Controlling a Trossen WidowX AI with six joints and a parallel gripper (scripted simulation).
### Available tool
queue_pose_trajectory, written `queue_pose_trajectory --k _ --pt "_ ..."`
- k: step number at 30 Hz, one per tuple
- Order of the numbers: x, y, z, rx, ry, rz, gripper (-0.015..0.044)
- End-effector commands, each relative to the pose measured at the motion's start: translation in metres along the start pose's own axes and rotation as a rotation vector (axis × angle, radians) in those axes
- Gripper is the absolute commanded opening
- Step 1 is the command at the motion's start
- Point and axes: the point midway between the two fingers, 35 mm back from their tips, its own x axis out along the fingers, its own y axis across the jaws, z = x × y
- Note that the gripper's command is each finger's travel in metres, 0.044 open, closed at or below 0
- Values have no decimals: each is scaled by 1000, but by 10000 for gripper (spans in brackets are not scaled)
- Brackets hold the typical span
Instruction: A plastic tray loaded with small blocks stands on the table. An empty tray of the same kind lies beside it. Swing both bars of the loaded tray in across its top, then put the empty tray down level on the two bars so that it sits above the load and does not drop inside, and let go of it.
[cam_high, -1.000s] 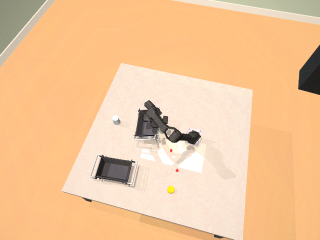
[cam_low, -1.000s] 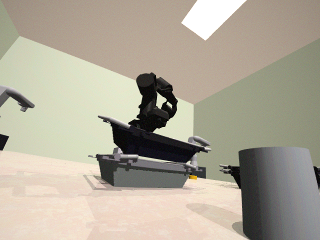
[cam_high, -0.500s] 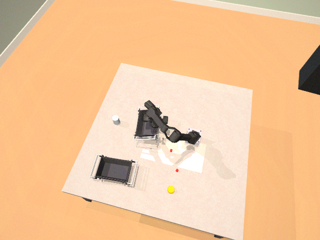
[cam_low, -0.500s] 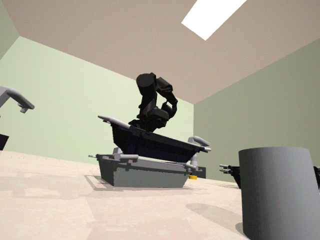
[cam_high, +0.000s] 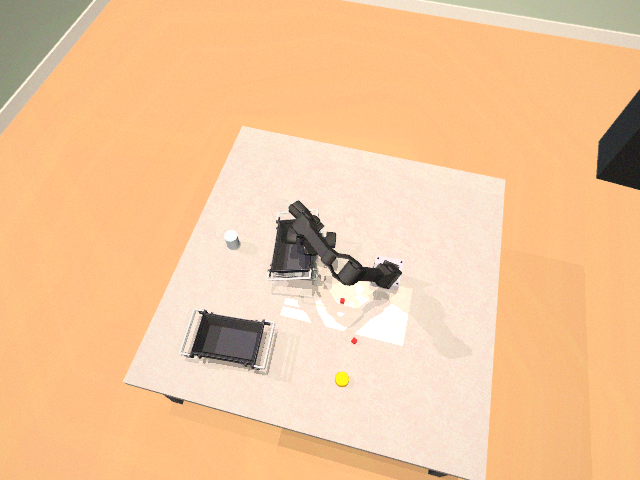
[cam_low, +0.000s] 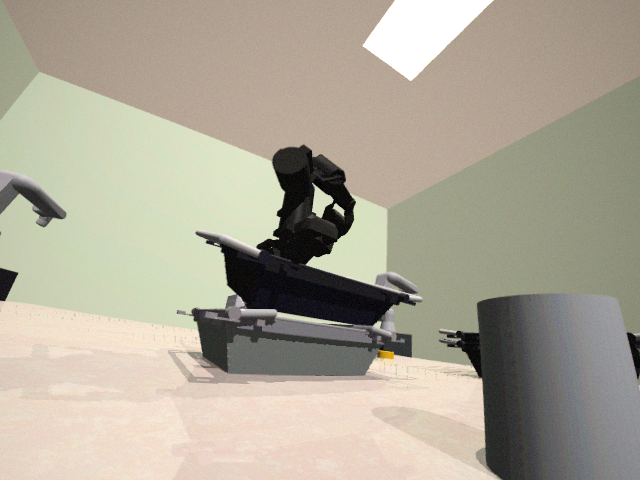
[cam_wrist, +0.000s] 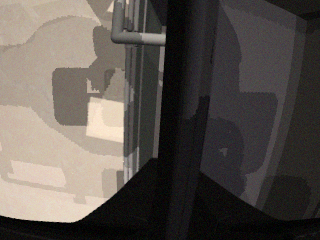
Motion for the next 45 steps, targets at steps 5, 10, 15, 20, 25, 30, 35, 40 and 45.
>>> queue_pose_trajectory --k 5,10,15,20,25,30,35,40,45 --pt "5 4 -1 2 2 12 0" --pt "11 9 -2 4 4 26 0" --pt "11 9 -2 4 4 26 0" --pt "11 9 -2 4 4 26 0" --pt "11 9 -2 4 4 26 0" --pt "11 9 -2 4 4 26 0" --pt "11 9 -2 4 4 26 0" --pt "11 9 -2 4 4 26 0" --pt "11 9 -2 4 4 26 0"
